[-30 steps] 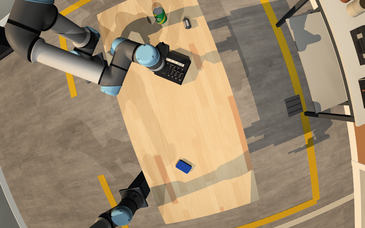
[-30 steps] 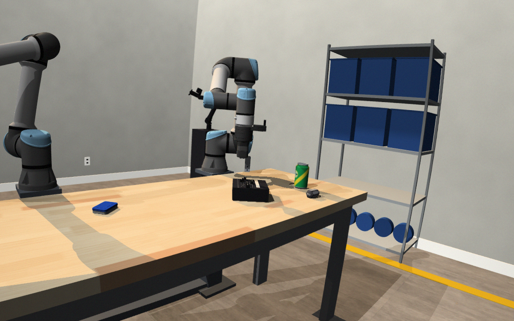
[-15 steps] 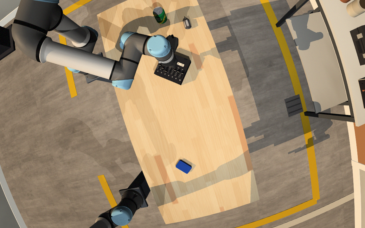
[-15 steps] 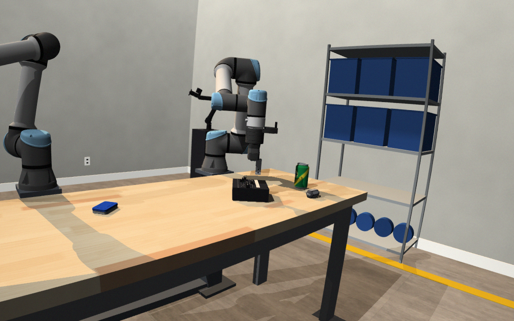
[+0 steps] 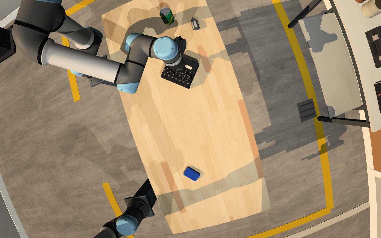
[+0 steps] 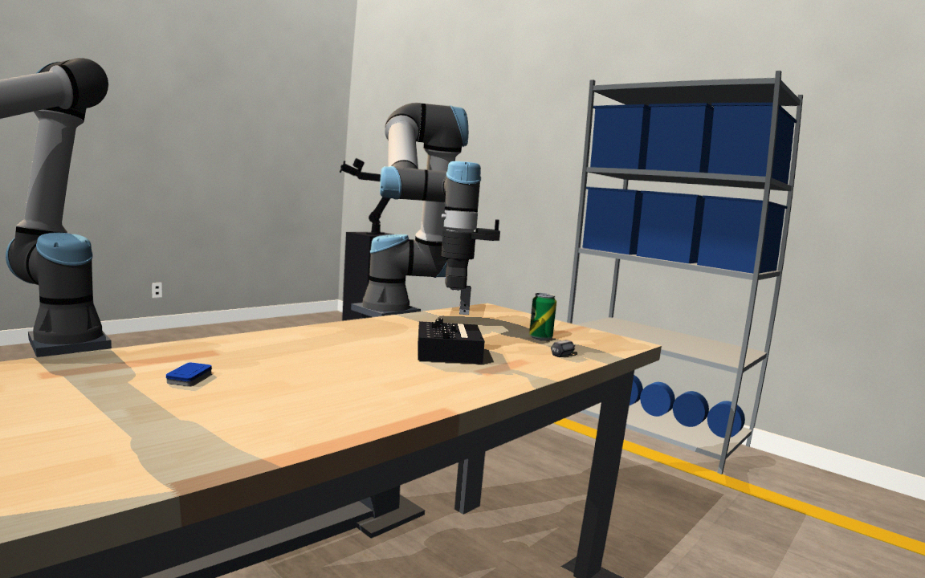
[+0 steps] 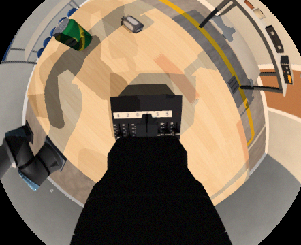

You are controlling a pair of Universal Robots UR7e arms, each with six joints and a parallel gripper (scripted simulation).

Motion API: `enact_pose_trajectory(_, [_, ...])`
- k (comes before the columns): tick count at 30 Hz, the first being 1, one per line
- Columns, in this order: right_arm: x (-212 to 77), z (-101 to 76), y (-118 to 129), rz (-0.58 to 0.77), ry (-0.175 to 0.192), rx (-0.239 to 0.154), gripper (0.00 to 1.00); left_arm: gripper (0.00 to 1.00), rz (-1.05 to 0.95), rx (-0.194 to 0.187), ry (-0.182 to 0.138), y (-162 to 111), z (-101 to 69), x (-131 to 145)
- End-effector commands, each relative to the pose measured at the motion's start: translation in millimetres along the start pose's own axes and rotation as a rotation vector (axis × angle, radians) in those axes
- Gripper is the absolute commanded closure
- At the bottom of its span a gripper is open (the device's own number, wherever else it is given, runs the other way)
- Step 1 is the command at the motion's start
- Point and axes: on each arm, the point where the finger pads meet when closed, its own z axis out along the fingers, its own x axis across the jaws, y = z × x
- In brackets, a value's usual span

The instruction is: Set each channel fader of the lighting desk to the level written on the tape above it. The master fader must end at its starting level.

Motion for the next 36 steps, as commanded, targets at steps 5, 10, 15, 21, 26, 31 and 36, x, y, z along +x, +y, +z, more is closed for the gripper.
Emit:
enact_pose_trajectory(5, [0,-0.5,0,0.0,0.0,-0.002,0.0,1.0,0.0,0.0,0.001,0,0.4,0])
enact_pose_trajectory(10, [0,-0.5,0,0.0,0.0,-0.002,0.0,1.0,0.0,0.0,0.001,0,2.2,0])
enact_pose_trajectory(15, [0,-0.5,0,0.0,0.0,-0.002,0.0,1.0,0.0,0.0,0.001,0,4.9,0])
enact_pose_trajectory(21, [0,-0.5,0,0.0,0.0,-0.002,0.0,1.0,0.0,0.0,0.001,0,7.6,0])
enact_pose_trajectory(26, [0,-0.5,0,0.0,0.0,-0.002,0.0,1.0,0.0,0.0,0.001,0,11.3,0])
enact_pose_trajectory(31, [0,-0.5,0,0.0,0.0,-0.002,0.0,1.0,0.0,0.0,0.001,0,14.9,0])
enact_pose_trajectory(36, [0,-0.5,0,0.0,0.0,-0.002,0.0,1.0,0.0,0.0,0.001,0,17.0,0])
